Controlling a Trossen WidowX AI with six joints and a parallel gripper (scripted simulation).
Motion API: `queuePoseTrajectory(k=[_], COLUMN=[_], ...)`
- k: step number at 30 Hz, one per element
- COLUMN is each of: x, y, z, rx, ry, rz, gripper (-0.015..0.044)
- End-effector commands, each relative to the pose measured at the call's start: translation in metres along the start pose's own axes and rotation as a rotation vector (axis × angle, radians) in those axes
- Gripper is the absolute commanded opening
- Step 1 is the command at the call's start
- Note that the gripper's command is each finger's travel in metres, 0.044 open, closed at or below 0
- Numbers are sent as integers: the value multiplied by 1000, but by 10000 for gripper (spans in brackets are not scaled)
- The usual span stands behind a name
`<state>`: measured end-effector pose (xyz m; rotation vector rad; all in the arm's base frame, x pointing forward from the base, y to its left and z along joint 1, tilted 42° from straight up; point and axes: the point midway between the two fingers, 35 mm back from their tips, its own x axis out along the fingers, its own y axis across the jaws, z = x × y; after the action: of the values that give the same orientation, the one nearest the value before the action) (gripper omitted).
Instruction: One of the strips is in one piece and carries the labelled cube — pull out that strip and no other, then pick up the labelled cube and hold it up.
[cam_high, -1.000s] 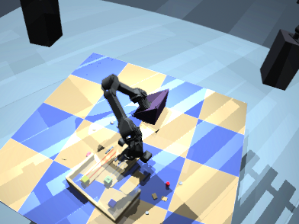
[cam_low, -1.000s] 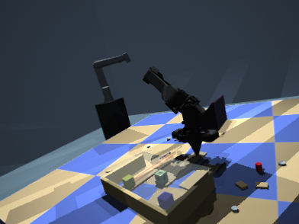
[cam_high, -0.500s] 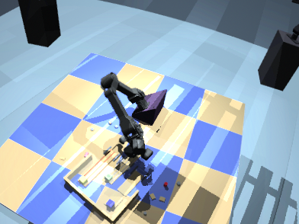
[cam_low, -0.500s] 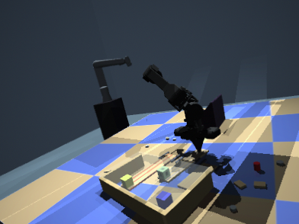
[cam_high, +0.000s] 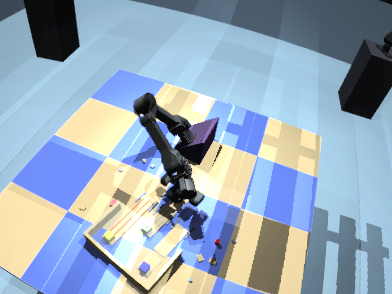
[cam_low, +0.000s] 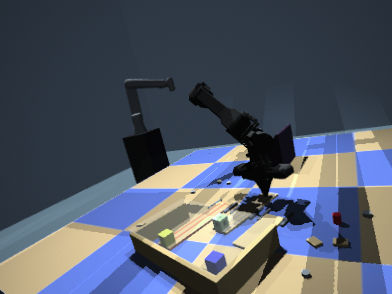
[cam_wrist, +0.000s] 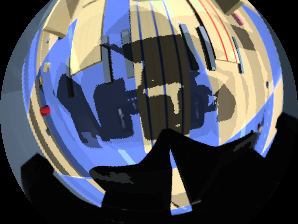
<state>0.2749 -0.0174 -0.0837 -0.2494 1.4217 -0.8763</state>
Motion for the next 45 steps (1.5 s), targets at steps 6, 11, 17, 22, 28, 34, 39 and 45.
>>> queuePoseTrajectory(k=[6, 11, 17, 22, 28, 34, 39, 45], x=[6, 5, 5, 5, 5, 5, 5, 5], y=[-3, -3, -3, -3, -3, -3, -3, -3], z=[-22, -29, -38, -45, -54, -60, -60, -60], rx=[-7, -7, -7, -8, -8, -8, -8, -8], ry=[30, 30, 31, 31, 32, 32, 32, 32], rz=[-9, -9, -9, -9, -9, -8, -8, -8], gripper=[0, 0, 0, 0, 0, 0, 0, 0])
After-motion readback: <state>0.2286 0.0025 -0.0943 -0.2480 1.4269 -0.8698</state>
